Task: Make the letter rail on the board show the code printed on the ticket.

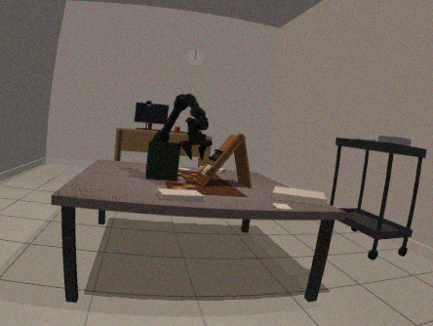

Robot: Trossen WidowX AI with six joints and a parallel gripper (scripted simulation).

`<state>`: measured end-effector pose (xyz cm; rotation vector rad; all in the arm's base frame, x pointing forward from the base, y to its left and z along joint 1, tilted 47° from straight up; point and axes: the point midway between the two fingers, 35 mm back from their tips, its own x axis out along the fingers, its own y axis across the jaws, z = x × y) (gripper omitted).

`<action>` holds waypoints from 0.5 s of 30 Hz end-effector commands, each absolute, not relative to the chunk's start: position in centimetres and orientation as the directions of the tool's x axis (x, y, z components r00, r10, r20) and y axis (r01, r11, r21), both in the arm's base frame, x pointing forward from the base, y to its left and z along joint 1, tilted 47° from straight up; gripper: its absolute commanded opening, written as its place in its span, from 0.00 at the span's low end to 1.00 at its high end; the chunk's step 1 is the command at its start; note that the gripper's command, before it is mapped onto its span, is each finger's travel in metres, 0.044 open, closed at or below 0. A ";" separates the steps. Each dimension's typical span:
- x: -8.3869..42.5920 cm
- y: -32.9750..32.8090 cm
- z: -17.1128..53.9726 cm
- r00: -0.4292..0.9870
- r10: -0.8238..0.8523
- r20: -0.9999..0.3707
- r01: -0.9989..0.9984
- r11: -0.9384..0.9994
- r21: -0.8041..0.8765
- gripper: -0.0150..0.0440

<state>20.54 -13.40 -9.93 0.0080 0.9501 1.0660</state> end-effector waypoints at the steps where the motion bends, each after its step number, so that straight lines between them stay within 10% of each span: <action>1: 18.6 -12.2 -16.2 0.012 0.727 -0.686 -0.598 0.555 0.578 0.83; 15: 17.7 -10.9 -19.4 -0.061 0.714 -0.697 -0.505 0.580 0.639 0.83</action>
